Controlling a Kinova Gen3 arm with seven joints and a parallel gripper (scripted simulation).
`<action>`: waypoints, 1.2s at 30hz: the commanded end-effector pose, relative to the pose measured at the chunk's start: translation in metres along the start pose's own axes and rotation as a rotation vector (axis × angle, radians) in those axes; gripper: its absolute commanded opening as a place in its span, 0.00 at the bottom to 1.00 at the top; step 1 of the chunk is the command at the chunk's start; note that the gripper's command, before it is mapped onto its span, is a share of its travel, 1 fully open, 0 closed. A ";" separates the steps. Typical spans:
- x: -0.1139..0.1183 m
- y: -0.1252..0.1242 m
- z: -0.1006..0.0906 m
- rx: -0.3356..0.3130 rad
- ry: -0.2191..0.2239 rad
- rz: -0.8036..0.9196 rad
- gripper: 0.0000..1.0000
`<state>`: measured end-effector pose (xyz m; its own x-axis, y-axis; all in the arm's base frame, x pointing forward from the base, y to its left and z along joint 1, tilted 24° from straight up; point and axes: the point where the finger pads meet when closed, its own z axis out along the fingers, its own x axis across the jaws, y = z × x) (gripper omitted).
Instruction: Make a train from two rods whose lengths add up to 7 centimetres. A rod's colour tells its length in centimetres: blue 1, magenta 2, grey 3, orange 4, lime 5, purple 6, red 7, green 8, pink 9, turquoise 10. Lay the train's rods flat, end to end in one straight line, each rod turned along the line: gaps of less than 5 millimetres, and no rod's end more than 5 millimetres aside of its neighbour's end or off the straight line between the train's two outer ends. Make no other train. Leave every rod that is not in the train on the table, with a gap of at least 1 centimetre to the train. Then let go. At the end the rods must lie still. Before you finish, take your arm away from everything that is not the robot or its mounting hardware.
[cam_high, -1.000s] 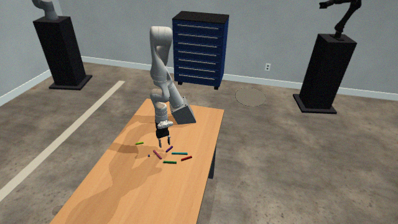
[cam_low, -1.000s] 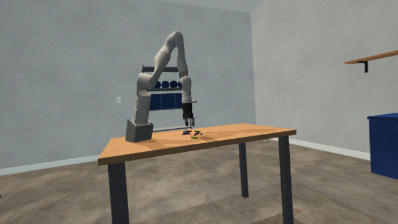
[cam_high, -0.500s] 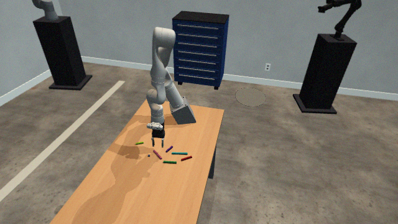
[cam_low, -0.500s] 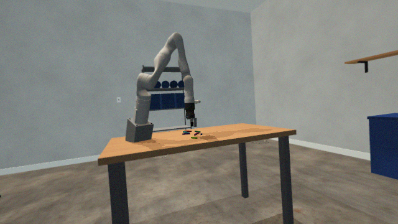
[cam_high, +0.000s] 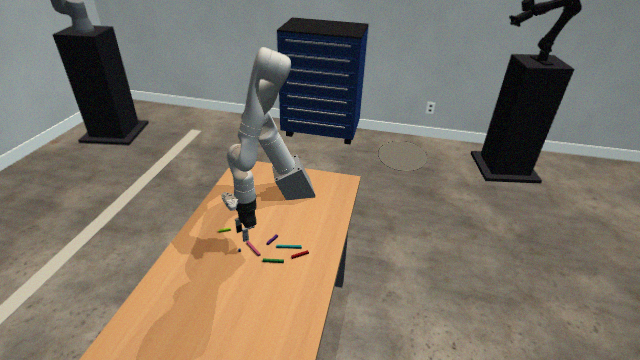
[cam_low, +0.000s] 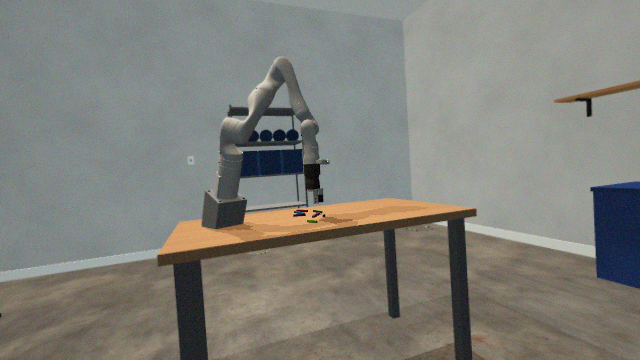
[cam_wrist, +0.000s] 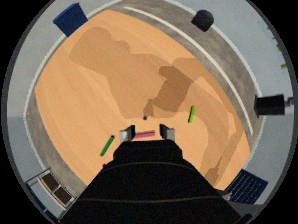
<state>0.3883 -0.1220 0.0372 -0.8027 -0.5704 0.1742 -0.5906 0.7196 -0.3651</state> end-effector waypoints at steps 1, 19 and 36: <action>-0.001 -0.006 0.000 0.007 0.003 0.097 1.00; -0.005 -0.020 -0.004 0.006 -0.036 0.427 1.00; -0.005 -0.020 -0.004 0.006 -0.036 0.427 0.54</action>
<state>0.4029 -0.1320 0.0470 -0.9717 -0.2348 -0.0249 -0.2052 0.8920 -0.4028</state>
